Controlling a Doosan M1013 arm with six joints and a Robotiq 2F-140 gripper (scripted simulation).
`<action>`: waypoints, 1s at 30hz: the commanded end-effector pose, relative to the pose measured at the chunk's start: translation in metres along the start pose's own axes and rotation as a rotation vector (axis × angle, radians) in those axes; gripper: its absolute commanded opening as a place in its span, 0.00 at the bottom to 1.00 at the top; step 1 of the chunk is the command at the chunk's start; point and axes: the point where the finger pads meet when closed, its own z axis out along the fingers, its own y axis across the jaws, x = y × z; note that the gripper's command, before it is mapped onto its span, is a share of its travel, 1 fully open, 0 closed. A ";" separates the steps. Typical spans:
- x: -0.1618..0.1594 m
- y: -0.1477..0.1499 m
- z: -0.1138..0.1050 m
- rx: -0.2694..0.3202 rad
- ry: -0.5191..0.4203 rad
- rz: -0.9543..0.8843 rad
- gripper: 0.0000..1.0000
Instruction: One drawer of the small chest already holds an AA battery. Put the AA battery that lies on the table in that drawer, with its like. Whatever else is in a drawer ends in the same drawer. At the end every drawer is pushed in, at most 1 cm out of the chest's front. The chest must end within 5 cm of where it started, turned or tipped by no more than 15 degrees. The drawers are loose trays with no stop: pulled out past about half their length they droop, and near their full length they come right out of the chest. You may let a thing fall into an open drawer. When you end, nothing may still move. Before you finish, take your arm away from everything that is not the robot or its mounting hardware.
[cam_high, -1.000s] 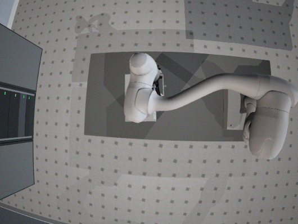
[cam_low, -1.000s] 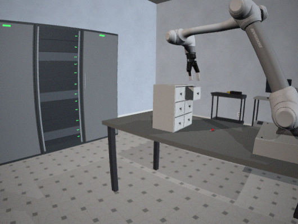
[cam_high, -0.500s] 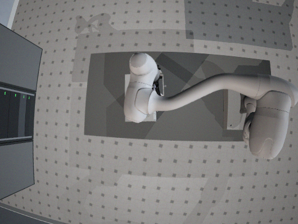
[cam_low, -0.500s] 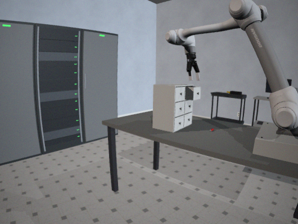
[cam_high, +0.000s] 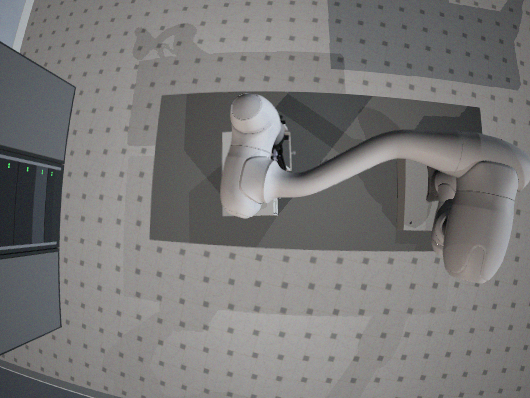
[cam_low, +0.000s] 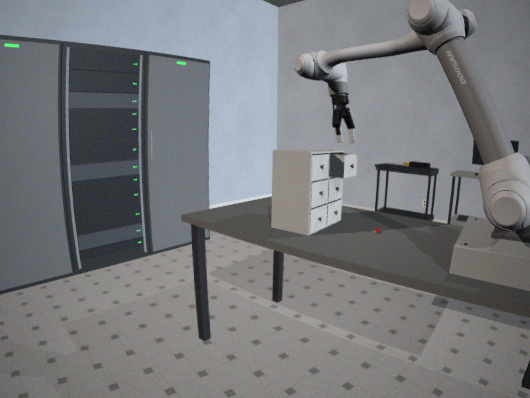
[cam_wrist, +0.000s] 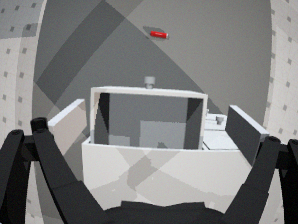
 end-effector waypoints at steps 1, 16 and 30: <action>0.000 0.000 0.000 0.001 0.000 -0.008 1.00; 0.004 0.000 -0.003 0.009 0.001 -0.095 1.00; 0.009 0.000 -0.007 0.023 0.002 -0.250 1.00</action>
